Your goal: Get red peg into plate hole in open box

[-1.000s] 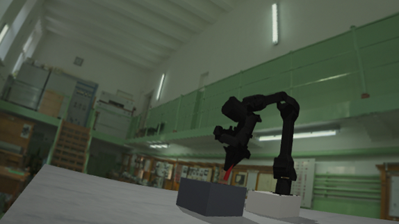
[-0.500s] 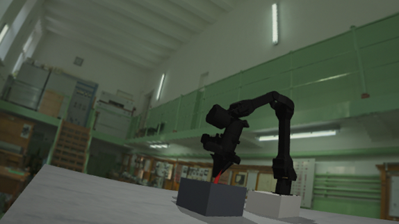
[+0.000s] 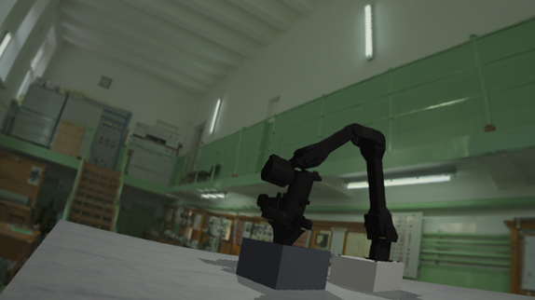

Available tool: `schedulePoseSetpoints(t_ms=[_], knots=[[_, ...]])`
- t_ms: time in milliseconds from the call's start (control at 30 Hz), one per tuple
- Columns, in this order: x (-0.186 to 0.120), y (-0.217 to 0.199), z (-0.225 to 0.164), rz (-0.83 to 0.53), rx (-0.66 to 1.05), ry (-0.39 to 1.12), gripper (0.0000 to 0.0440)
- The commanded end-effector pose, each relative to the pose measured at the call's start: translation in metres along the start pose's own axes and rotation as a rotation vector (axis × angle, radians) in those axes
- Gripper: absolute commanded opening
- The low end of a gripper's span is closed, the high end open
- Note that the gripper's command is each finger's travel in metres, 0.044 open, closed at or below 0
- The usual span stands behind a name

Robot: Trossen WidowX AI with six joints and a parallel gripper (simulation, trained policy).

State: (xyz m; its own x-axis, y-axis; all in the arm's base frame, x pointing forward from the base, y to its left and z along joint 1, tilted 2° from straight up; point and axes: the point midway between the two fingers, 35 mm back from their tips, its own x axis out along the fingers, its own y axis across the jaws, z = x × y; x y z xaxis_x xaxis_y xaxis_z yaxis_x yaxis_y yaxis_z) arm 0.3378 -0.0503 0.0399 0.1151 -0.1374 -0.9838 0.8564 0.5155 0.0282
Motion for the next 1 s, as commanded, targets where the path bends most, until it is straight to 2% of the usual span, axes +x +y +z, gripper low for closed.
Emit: schedulePoseSetpoints(t_ms=[0,267,633,967], knots=[[0.000,0.006,0.012,0.011,-0.006,-0.014,0.0272],[0.000,0.018,0.039,0.031,-0.011,-0.056,0.0439],[-0.009,0.028,0.085,0.091,0.029,-0.169,0.0440],[-0.010,0.030,0.092,0.105,0.035,-0.184,0.0440]])
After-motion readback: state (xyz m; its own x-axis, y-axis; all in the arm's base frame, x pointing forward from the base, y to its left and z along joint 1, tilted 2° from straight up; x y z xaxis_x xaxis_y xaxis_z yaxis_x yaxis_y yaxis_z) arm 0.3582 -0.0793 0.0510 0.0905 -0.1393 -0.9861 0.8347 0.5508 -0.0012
